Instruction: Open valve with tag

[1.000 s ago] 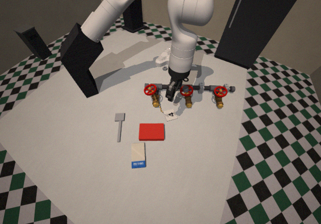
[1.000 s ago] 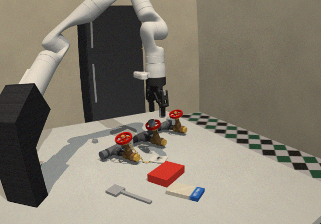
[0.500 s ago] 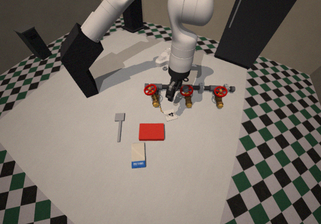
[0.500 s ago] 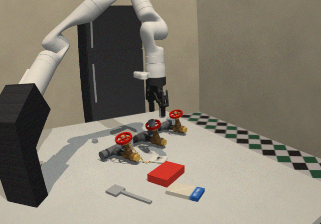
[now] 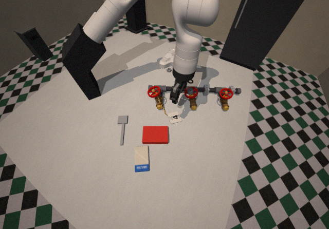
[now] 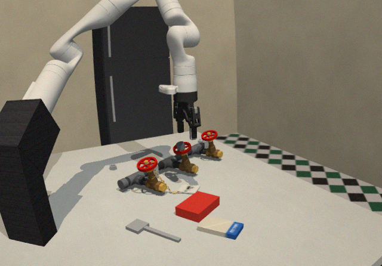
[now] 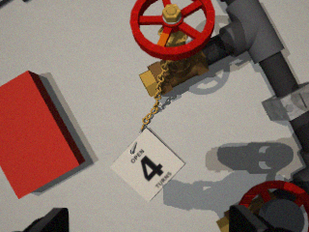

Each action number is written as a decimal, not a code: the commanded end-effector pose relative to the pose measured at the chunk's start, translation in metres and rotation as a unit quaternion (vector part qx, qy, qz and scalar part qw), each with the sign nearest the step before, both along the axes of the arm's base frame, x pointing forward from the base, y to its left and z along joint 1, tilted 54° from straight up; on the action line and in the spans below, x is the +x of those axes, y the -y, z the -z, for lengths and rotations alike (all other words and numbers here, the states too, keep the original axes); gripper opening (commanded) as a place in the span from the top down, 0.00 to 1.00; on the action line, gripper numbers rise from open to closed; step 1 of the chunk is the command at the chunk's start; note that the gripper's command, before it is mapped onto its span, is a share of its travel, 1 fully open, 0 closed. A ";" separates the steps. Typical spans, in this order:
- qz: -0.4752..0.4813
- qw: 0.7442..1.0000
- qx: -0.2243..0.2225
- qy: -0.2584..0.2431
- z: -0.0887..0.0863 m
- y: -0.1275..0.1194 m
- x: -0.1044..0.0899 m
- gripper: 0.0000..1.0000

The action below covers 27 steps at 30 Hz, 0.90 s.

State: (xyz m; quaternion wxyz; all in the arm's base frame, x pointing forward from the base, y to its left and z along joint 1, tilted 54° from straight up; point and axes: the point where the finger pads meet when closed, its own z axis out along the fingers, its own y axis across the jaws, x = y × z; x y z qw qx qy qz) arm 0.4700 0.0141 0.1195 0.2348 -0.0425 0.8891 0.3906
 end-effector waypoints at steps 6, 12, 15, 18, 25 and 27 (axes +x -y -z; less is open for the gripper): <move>0.010 1.000 0.008 -0.009 0.001 0.000 -0.003 0.00; 0.074 0.990 0.079 -0.085 0.014 -0.008 -0.023 0.00; 0.125 0.972 0.135 -0.145 0.023 -0.013 -0.039 0.00; 0.183 0.940 0.197 -0.209 0.034 -0.017 -0.058 0.00; 0.267 0.867 0.289 -0.307 0.051 -0.027 -0.086 0.00; 0.294 0.835 0.318 -0.338 0.056 -0.030 -0.096 0.00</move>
